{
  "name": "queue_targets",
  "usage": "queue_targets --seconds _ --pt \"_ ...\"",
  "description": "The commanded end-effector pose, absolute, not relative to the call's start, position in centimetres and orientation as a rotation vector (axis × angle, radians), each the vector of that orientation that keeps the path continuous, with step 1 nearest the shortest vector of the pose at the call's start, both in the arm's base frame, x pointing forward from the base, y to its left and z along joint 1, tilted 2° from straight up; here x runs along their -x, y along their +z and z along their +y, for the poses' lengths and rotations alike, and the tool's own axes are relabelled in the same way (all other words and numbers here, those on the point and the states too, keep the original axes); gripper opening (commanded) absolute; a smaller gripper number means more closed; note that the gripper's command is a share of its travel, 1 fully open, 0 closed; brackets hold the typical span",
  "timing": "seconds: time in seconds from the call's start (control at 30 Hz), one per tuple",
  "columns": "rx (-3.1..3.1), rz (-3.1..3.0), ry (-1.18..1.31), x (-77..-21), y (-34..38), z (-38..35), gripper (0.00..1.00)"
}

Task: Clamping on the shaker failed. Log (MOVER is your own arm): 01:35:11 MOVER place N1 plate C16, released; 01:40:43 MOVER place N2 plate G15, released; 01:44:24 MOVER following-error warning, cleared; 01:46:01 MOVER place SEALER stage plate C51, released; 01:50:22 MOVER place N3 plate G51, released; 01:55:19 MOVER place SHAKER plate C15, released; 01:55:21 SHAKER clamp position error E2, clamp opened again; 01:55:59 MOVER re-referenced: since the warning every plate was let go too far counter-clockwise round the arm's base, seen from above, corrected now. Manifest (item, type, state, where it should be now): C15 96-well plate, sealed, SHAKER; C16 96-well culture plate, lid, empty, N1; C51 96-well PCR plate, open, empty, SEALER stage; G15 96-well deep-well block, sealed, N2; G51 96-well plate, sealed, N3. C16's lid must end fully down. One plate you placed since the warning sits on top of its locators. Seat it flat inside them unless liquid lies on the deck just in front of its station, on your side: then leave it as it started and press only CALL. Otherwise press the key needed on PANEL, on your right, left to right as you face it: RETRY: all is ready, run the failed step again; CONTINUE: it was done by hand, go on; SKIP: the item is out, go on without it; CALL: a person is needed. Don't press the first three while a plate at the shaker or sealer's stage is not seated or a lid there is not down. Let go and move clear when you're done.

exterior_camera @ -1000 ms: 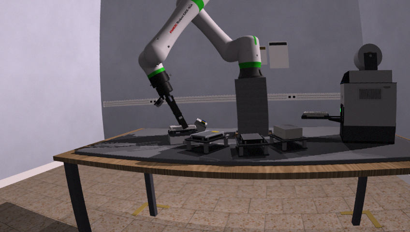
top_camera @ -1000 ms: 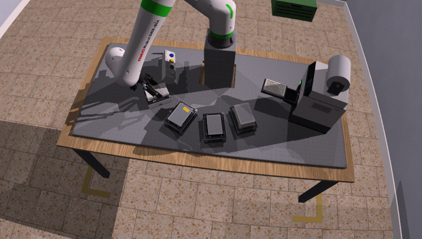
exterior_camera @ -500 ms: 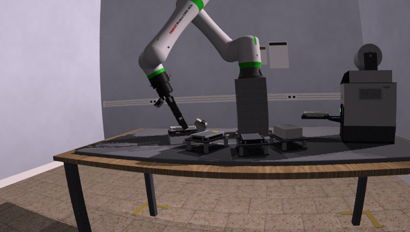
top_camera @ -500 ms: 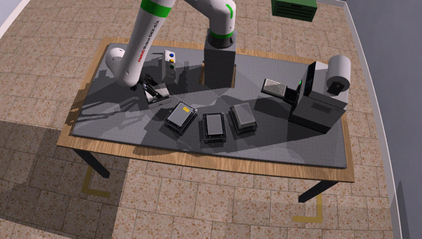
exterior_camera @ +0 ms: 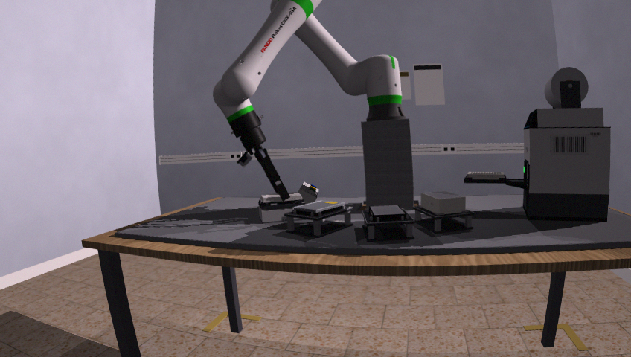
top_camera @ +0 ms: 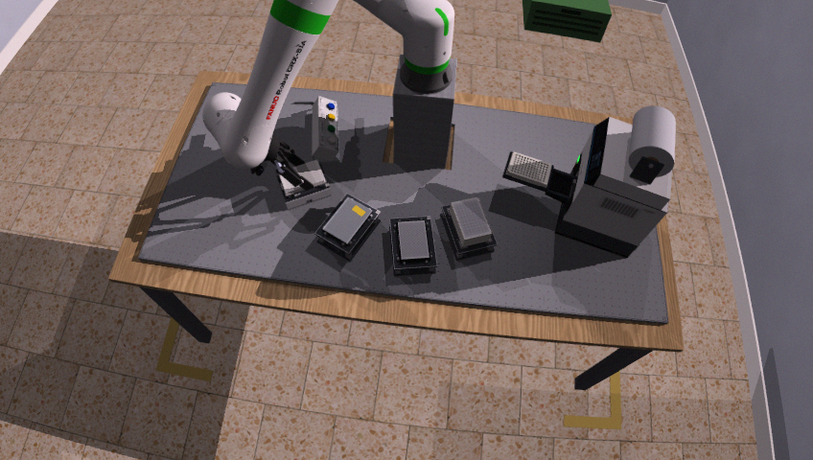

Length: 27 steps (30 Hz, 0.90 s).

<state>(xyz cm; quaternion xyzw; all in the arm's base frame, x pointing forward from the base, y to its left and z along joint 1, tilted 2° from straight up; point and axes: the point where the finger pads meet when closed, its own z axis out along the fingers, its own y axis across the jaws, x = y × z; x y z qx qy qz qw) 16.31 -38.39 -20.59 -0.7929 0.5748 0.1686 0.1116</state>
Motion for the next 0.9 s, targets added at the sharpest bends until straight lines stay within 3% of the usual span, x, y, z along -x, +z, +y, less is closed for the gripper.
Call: queue_targets --seconds 0.0,0.87 --pt "2.330 1.688 0.493 -16.35 -20.54 -38.47 0.10" --pt "2.330 1.688 0.493 -16.35 -20.86 -38.48 0.10"
